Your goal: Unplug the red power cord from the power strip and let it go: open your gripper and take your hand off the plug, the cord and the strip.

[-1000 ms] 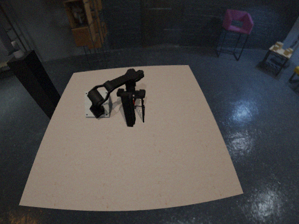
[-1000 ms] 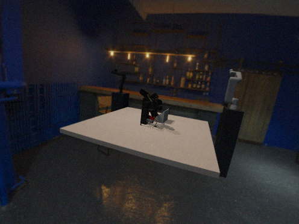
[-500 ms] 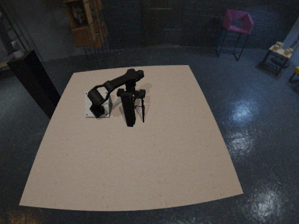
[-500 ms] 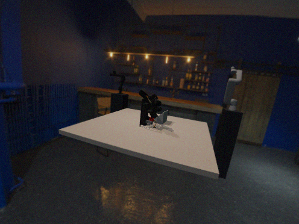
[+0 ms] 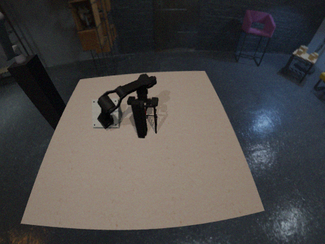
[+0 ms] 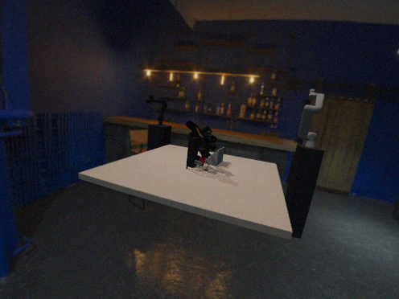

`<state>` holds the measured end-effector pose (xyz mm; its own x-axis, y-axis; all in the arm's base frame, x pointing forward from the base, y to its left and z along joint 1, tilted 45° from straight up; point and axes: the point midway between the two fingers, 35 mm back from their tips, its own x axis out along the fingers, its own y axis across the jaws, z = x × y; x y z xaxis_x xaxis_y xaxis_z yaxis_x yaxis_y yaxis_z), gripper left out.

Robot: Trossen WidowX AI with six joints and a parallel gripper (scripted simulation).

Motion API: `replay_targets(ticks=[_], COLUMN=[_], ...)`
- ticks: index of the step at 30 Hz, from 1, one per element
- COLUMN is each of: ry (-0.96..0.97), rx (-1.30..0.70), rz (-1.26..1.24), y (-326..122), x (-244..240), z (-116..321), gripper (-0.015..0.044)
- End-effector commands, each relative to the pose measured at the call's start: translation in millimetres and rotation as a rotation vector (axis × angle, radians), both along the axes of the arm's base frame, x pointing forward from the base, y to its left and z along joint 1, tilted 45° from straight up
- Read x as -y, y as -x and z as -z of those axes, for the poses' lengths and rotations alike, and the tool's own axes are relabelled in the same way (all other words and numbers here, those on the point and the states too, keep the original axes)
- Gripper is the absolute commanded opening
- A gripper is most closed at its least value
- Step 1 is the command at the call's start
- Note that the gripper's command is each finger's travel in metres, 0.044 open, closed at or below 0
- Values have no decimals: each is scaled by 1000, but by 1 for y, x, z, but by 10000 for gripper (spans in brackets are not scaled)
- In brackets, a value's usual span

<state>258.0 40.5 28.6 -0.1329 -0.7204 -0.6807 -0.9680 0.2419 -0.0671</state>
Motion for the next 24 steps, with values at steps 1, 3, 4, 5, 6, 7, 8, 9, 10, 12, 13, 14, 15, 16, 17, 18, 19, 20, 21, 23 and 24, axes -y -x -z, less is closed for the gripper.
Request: replay_targets(ticks=[1, 3, 4, 5, 6, 7, 8, 9, 10, 12, 13, 14, 15, 16, 17, 18, 19, 20, 21, 23, 24], ry=[-54, -54, -54, -54, -54, -54, -54, -54, -54, -53, -51, -50, -50, -50, -50, -50, -50, -50, -50, -50, -50], rx=[28, 28, 28, 28, 28, 28, 27, 27, 27, 26, 25, 24, 24, 24, 24, 24, 24, 24, 24, 24, 24], rz=[-2, -2, -2, -2, -2, -2, -2, -3, -3, -3, -4, -4, -4, -4, -4, -4, -4, -4, -4, -4, -4], y=[-9, -10, -10, -11, -11, -12, -12, -13, -13, -12, -11, -10, -10, -10, -10, -10, -10, -10, -10, -10, -10], x=[-21, -23, -25, -26, -27, -29, -30, -31, -32, -33, -30, -29, -28, -28, -28, -28, -28, -28, -28, -28, -28], z=[12, 14, 15, 16, 17, 18, 19, 20, 21, 21, 20, 20, 20, 20, 20, 20, 20, 20, 20, 20, 20], gripper=[0, 0, 0, 0, 0, 0, 0, 0, 0, 26, 53, 79, 105, 131, 157, 184, 210, 236, 262, 315, 341])
